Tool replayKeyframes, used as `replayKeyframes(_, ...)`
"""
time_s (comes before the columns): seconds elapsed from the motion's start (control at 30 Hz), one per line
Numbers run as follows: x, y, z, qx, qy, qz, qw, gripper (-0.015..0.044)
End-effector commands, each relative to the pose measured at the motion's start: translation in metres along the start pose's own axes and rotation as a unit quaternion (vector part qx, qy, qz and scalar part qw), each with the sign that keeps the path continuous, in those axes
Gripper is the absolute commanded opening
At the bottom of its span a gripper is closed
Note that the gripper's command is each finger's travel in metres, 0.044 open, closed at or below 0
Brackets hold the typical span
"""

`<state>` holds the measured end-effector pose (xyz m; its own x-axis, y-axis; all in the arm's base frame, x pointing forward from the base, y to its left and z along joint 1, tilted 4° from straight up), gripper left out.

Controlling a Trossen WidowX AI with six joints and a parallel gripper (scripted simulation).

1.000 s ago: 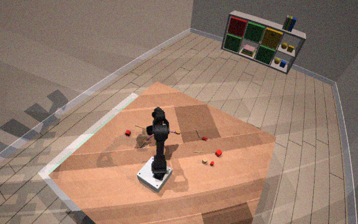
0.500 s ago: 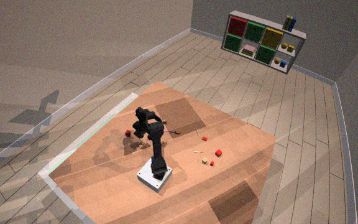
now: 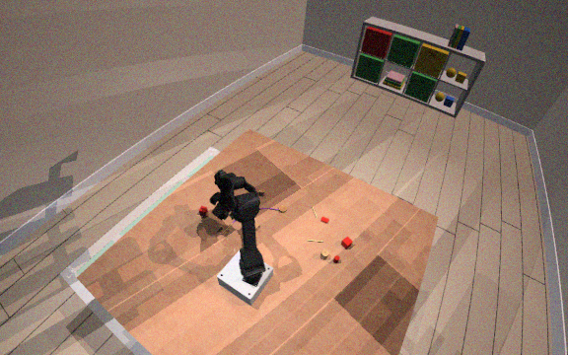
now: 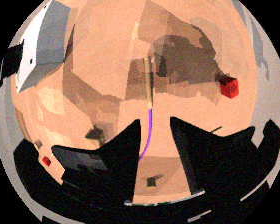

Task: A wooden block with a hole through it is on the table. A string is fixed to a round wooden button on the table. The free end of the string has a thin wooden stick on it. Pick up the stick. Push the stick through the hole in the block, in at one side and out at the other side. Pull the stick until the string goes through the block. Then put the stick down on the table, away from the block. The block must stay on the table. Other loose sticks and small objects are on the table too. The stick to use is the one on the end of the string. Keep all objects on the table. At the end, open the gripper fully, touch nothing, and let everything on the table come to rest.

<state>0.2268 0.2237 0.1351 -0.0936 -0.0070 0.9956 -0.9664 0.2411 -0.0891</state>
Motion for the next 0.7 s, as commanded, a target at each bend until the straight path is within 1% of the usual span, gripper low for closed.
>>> replayKeyframes(0.0, -0.002, 0.0, 0.0, 0.002, 0.004, 0.0, 1.0, 0.0123)
replayKeyframes(0.27, -0.004, 0.0, 0.0, 0.002, 0.004, 0.0, 1.0, 0.0123)
replayKeyframes(0.67, -0.024, -0.001, -0.001, 0.002, 0.004, 0.0, 1.0, 0.0123)
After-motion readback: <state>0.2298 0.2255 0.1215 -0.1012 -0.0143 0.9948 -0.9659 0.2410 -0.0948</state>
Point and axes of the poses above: the point midway between the two fingers, 35 mm back from their tips, its own x axis back along the fingers, its own z axis across the jaws, y = z × x, the point moved 10 cm from there along x, back along the fingers
